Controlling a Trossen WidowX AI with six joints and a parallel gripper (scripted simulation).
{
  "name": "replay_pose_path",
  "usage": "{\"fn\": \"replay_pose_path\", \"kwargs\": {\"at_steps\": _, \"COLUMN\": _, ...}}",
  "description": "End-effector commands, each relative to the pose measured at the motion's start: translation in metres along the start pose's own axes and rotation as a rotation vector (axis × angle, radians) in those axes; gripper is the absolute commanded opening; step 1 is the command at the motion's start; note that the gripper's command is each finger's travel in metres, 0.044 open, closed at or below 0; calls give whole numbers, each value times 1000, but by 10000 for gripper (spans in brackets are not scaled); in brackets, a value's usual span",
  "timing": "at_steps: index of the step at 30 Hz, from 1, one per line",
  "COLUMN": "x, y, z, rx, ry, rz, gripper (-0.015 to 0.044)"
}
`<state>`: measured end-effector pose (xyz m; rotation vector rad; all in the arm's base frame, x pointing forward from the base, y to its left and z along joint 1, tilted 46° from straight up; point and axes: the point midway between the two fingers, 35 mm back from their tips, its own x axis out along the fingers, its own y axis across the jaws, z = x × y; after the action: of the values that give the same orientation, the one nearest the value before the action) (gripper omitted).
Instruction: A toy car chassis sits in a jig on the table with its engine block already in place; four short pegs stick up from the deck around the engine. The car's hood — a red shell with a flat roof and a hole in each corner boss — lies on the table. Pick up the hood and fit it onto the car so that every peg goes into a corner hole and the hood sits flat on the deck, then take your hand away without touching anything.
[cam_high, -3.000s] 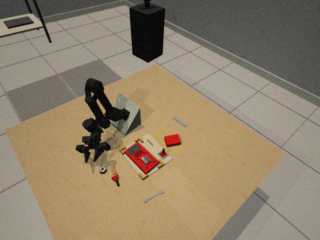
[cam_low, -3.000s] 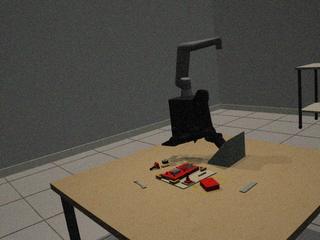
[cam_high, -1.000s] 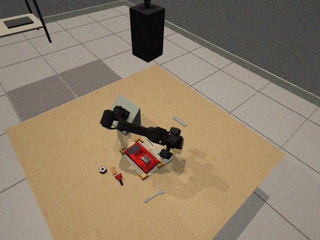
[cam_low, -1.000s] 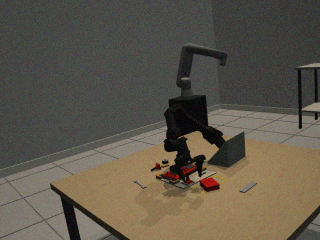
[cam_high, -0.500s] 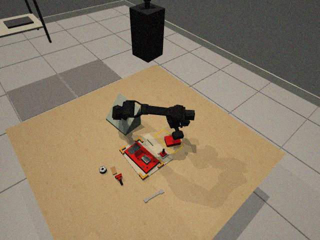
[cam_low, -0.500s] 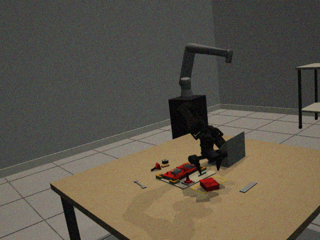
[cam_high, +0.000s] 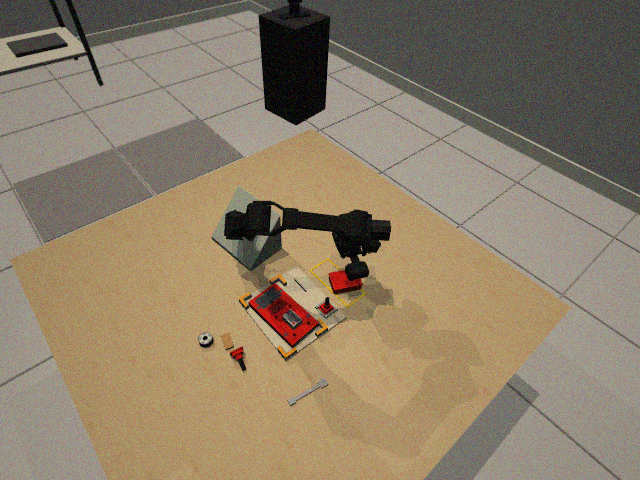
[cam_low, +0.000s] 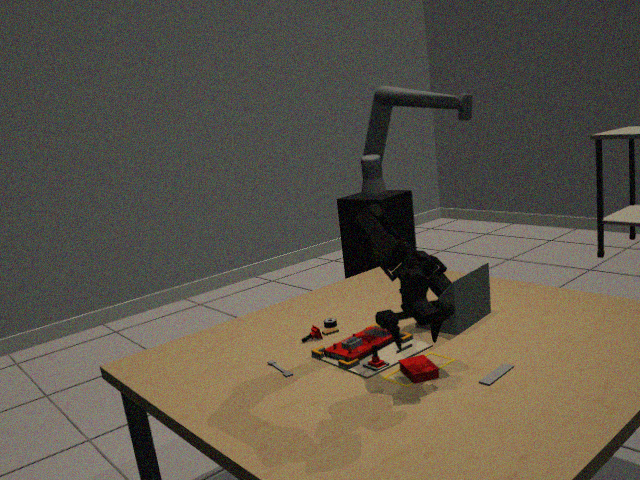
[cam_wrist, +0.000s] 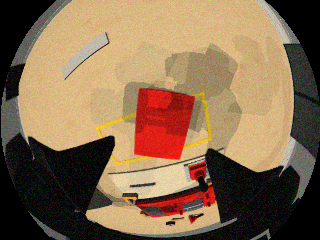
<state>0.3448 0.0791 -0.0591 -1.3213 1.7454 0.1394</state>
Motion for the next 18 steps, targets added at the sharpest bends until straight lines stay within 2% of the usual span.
{"fn": "replay_pose_path", "kwargs": {"at_steps": 1, "x": 5, "y": 0, "z": 0, "rx": -6, "ry": 3, "rz": -3, "gripper": 440}}
{"fn": "replay_pose_path", "kwargs": {"at_steps": 18, "x": 21, "y": 0, "z": 0, "rx": -6, "ry": 3, "rz": -3, "gripper": 440}}
